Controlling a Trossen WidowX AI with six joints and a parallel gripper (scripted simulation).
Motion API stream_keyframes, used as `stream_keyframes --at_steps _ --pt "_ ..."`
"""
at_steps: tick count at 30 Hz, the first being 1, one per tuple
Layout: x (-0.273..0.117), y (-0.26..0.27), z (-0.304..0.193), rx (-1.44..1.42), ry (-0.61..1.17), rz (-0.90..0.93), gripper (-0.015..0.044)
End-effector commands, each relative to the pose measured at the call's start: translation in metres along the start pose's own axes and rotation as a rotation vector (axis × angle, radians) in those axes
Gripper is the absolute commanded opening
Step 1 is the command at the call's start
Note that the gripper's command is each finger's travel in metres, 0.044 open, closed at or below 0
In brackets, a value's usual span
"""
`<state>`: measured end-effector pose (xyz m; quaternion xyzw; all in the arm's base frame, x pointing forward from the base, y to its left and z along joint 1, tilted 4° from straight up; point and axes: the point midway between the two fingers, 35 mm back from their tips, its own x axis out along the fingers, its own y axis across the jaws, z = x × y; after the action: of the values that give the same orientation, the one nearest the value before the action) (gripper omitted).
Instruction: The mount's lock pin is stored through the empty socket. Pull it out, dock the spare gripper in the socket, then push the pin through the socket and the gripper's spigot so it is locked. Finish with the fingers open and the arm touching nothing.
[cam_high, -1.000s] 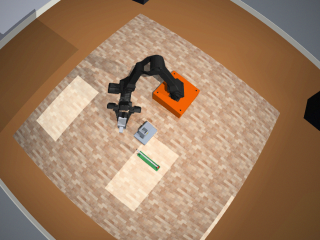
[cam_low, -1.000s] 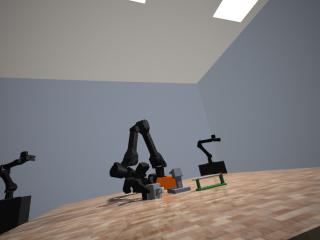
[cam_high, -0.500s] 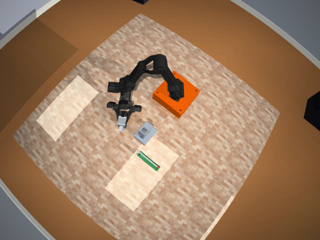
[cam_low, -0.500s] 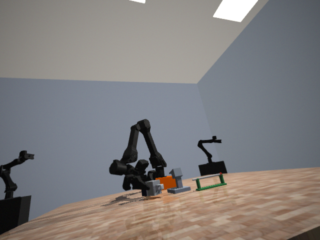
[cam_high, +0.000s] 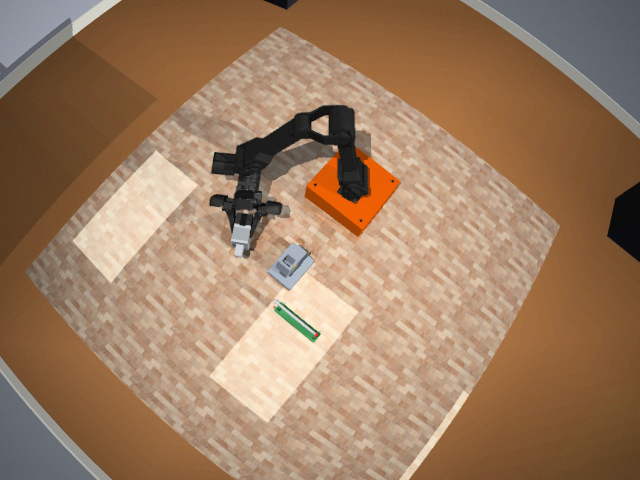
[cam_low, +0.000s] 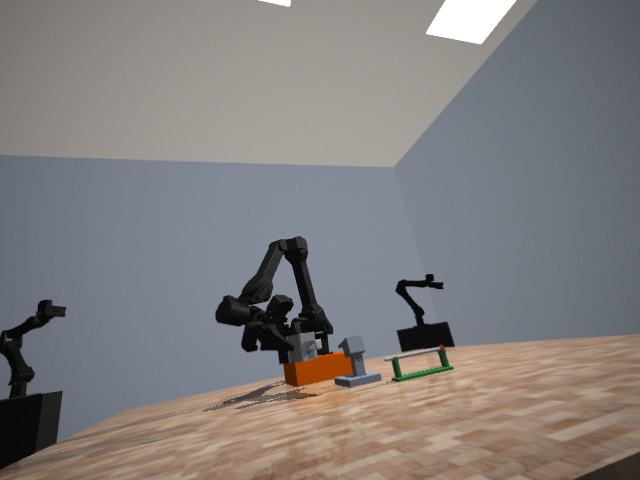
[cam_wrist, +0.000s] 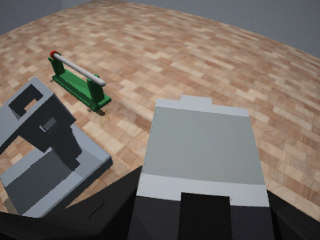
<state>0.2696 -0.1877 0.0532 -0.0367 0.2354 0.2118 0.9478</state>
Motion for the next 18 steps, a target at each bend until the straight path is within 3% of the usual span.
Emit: stream_keyframes --at_steps 1,18 --pt "-0.011 0.000 0.020 -0.016 -0.011 -0.005 0.0000" --pt "-0.020 0.004 0.032 -0.007 0.002 -0.005 0.0000"
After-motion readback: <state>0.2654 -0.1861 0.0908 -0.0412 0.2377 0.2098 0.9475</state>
